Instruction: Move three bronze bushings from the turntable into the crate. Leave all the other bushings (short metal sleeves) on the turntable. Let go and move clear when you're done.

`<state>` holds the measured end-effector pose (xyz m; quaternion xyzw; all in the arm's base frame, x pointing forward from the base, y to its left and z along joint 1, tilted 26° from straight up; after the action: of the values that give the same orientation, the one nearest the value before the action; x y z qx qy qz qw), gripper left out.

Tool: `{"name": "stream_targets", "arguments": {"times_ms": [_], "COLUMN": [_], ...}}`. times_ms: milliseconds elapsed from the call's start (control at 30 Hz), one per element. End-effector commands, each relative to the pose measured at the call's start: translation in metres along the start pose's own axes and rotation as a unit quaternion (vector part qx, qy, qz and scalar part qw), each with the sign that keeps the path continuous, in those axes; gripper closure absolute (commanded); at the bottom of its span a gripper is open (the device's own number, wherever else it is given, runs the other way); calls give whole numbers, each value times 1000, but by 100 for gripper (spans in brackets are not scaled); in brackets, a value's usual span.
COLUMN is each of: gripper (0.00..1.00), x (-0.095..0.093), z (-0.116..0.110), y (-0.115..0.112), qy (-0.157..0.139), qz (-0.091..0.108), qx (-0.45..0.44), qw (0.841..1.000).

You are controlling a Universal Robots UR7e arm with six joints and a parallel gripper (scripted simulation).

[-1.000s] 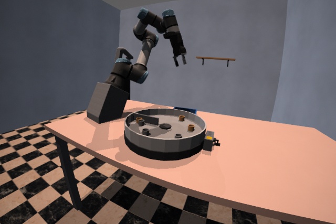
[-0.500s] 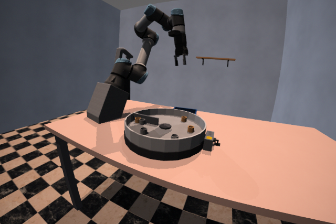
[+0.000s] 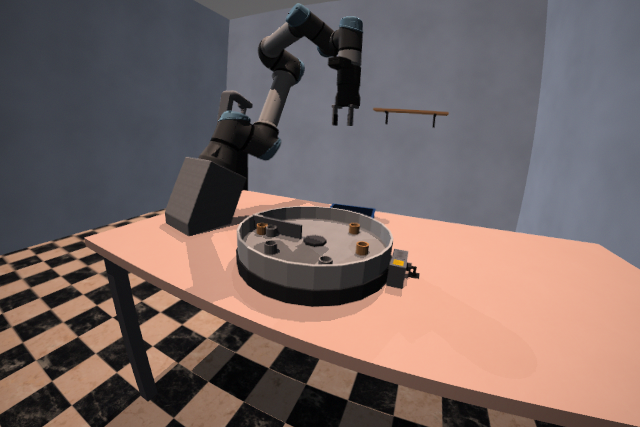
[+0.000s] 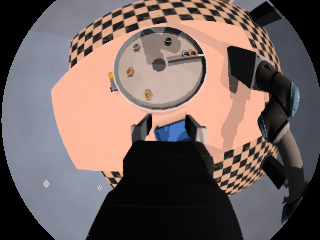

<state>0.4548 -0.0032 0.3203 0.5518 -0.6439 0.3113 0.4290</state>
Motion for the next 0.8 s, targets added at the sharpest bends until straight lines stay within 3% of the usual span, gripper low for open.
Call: {"name": "stream_targets", "arguments": {"times_ms": [0, 33, 433, 600, 767], "gripper": [0, 0, 0, 0, 0], "x": [-18, -23, -23, -49, -49], "z": [31, 40, 40, 85, 85], "y": [5, 6, 6, 13, 13], "qy": [0, 0, 0, 1, 1], "qz": [0, 0, 0, 0, 0], "qx": [0, 0, 0, 0, 0], "qw": [1000, 1000, 1000, 1000, 1000]}}
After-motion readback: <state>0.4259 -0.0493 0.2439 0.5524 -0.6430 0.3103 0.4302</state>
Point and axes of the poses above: the point where the finger pads meet when closed, its own x axis back along the fingers, its own y axis across the jaws, z = x × y, the point moved 9 cm from there along x, back along the fingers, and after that the axes turned 7 degrees about -x, right-handed, at the moved point
